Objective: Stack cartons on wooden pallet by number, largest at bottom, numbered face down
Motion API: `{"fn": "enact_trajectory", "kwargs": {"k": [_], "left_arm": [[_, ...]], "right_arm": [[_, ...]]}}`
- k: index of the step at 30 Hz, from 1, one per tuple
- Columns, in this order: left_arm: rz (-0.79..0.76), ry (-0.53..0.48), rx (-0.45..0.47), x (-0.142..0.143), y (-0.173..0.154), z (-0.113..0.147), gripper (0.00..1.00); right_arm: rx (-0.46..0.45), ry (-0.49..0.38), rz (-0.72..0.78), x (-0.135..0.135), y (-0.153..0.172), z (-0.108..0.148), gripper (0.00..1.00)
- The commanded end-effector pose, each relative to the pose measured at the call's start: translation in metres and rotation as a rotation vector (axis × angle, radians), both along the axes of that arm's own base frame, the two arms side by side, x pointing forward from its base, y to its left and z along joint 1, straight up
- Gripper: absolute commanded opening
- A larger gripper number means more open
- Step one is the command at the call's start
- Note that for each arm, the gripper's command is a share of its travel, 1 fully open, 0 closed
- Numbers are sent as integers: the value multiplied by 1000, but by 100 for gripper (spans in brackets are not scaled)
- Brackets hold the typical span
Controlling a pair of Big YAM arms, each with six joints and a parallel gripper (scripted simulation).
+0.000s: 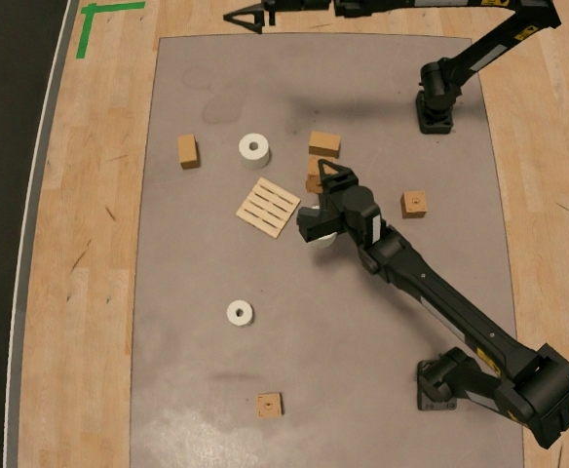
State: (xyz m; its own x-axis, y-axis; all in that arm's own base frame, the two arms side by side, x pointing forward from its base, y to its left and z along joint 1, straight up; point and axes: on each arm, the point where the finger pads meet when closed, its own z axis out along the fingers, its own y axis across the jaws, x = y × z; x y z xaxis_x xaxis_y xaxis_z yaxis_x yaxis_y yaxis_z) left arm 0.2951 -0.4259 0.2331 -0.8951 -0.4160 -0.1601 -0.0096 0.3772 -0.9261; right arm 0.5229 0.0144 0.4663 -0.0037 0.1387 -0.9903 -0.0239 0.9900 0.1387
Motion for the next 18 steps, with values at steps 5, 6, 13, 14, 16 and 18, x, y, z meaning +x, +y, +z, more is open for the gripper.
{"fn": "enact_trajectory", "kwargs": {"k": [5, 6, 13, 14, 16, 18], "left_arm": [[3, -26, -37, 7, -7, 24, 50], [3, -26, -37, 7, -7, 24, 50], [3, -26, -37, 7, -7, 24, 50], [3, -26, -37, 7, -7, 24, 50], [3, -26, -37, 7, -7, 24, 50], [3, -26, -37, 7, -7, 24, 50]], "right_arm": [[380, -4, 89, 7, 57, -66, 100], [417, -3, 99, 6, 63, -74, 100], [637, 12, 161, -6, 99, -116, 100], [637, 12, 161, -6, 99, -116, 100], [728, 20, 183, -13, 110, -130, 100], [823, 33, 209, -22, 124, -147, 100]]}}
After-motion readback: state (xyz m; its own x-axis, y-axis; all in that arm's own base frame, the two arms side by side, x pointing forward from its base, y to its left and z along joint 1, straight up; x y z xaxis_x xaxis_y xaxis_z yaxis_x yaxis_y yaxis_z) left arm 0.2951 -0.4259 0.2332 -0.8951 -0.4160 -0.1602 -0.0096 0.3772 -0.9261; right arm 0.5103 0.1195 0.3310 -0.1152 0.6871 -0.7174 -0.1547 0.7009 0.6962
